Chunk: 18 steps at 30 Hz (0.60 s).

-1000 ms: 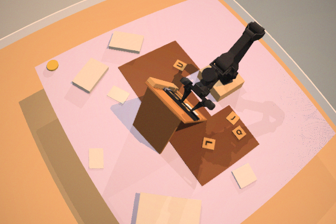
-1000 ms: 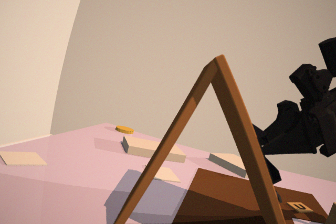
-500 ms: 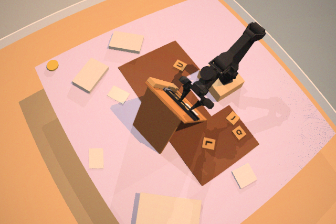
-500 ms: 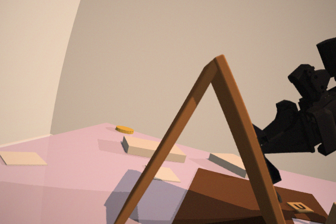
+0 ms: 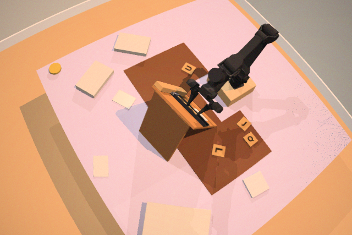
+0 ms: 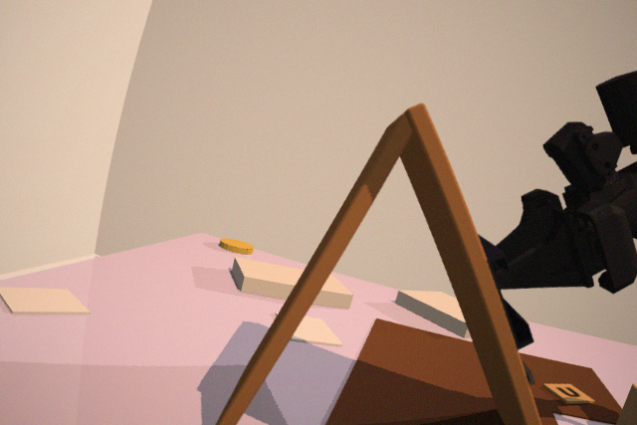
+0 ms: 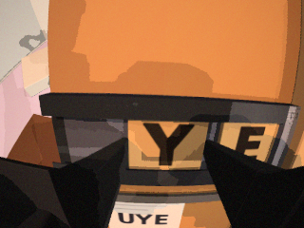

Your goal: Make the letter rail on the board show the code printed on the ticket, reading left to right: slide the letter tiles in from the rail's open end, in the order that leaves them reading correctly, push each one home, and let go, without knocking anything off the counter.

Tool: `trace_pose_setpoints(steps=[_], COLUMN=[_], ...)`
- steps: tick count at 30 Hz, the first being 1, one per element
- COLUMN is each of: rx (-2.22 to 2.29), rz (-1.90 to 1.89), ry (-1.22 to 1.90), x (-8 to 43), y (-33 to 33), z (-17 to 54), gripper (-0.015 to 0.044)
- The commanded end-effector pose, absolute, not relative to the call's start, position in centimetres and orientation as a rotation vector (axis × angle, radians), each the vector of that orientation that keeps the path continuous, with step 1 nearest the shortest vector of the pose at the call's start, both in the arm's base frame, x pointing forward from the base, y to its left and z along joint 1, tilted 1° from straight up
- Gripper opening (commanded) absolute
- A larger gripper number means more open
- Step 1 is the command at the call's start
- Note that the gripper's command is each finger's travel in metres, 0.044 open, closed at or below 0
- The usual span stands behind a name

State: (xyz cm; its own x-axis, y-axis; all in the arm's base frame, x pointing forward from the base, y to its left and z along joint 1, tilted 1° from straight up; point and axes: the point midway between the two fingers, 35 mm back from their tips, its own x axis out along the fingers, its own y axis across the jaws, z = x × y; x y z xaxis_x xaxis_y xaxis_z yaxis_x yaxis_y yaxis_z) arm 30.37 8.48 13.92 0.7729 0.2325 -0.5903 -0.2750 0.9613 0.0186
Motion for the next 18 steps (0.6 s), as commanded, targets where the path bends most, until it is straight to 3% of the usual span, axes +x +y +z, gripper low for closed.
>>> trace_pose_setpoints(steps=[1,4,15,18], rx=[-0.073,-0.073,-0.073,-0.073], rz=[0.278,0.278,0.277,0.278], ry=[0.627,0.627,0.627,0.627], x=[30.45,30.48,30.1,29.77], y=[8.27,8.17,8.18,8.08], z=[13.94,13.94,14.16,14.39], gripper=[0.0,0.0,0.0289,0.0295])
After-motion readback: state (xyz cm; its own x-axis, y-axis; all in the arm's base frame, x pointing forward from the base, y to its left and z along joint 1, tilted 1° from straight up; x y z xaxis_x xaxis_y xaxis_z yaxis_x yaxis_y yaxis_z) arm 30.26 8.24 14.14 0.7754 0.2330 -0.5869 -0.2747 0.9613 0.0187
